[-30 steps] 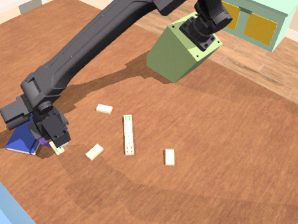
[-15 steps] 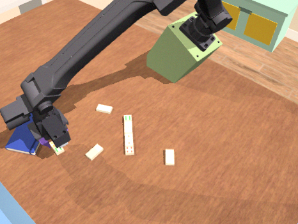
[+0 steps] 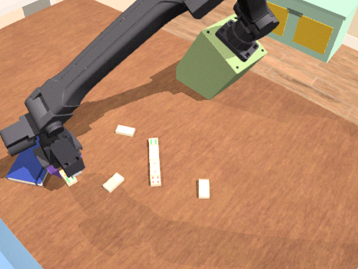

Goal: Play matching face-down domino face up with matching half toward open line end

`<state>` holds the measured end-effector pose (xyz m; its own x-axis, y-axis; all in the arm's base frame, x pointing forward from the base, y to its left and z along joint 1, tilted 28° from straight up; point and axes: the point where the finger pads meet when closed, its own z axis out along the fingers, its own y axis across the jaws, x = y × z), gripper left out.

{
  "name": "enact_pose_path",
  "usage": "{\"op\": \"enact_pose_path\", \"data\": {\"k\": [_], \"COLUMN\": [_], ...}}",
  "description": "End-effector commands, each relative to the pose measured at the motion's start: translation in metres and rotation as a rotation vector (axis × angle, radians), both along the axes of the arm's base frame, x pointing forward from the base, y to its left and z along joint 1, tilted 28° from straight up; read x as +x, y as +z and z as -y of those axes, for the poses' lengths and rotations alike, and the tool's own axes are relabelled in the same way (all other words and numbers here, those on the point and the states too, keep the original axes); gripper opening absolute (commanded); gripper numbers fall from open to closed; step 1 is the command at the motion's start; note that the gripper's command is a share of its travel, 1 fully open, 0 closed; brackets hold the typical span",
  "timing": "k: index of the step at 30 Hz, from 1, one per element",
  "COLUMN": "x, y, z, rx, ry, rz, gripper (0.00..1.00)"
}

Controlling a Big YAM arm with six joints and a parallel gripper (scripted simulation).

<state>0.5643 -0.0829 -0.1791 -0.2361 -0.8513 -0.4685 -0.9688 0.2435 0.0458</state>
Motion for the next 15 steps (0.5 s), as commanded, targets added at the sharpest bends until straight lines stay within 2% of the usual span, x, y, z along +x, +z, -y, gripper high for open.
{"op": "enact_pose_path", "data": {"k": [1,14,15], "x": [0.009,0.016,0.005], "y": [0.004,0.004,0.005], "z": [0.0,-0.006,0.003], "rx": [-0.003,-0.004,-0.003], "ry": [0.007,0.025,-0.001], "rz": [0.019,0.033,0.013], "gripper": [0.42,0.42,0.42]}}
